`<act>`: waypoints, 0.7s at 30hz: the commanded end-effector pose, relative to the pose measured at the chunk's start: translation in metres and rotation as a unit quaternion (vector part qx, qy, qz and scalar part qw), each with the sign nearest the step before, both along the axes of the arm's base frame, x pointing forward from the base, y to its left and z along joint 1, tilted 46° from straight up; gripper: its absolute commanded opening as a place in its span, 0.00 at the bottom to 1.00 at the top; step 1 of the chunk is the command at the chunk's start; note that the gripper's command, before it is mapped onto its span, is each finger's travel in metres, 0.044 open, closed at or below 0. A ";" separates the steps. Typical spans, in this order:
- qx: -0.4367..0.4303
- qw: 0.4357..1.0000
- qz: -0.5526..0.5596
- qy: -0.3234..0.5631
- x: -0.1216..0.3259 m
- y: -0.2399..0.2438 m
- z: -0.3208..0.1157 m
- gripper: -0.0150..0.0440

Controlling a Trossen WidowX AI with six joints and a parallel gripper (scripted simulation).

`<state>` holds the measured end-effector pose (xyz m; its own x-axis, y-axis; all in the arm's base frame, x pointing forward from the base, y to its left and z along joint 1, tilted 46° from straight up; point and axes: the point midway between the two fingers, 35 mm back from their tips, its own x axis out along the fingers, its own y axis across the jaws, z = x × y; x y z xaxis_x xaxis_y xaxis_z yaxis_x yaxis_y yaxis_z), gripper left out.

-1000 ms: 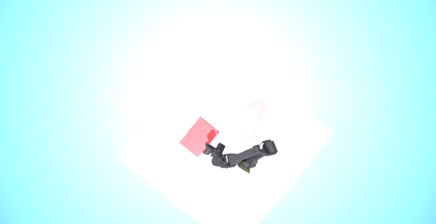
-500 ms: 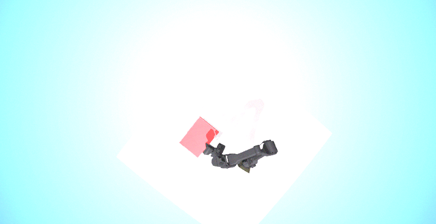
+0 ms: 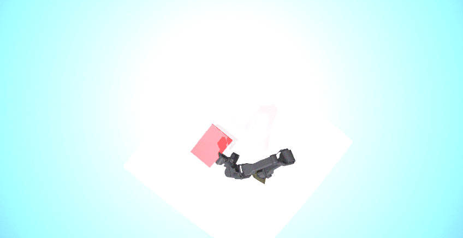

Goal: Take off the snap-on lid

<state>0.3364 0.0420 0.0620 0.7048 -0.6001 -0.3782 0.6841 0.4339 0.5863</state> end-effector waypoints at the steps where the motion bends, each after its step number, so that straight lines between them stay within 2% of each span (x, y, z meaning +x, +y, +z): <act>1: 0.001 1.000 0.003 -0.005 0.000 0.004 0.004 0.25; 21: 0.000 1.000 0.002 -0.002 0.001 0.004 0.003 0.25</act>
